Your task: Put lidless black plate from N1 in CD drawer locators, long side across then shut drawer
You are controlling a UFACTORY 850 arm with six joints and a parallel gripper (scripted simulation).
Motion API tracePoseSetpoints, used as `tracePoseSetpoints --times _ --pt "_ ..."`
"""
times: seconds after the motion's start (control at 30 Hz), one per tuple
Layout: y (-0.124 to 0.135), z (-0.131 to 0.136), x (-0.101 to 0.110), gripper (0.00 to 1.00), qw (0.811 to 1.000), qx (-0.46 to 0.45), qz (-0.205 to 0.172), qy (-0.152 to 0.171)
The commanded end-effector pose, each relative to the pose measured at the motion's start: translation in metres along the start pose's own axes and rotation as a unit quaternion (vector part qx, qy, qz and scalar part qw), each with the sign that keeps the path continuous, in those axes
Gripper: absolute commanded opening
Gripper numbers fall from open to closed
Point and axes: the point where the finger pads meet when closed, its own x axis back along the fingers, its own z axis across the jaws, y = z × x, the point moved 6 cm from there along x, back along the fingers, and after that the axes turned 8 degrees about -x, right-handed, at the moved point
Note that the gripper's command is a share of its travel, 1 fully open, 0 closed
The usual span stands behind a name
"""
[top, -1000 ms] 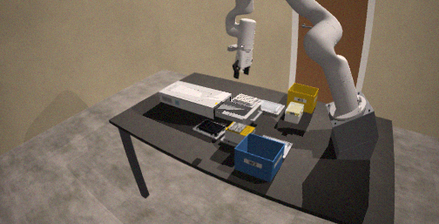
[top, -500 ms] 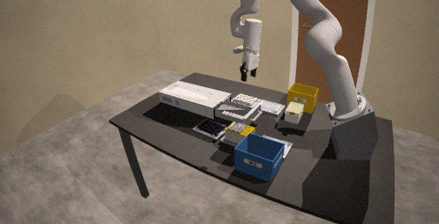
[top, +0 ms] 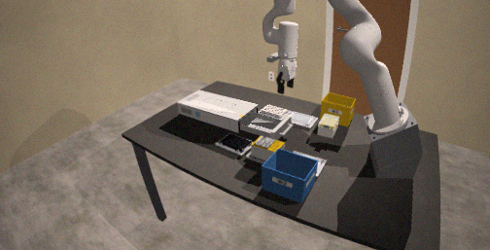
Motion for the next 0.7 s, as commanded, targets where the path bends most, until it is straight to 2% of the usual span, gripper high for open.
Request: tracePoseSetpoints --times 0.0,0.23,0.43,0.67 --pt "0.026 -0.003 0.004 1.00 1.000 0.005 -0.003 0.003" --pt "0.037 -0.004 0.005 1.00 1.000 0.021 -0.014 0.011" --pt "0.065 -0.005 0.007 1.00 1.000 0.021 -0.014 0.011" --pt "0.065 -0.005 0.007 1.00 1.000 0.021 -0.014 0.011"
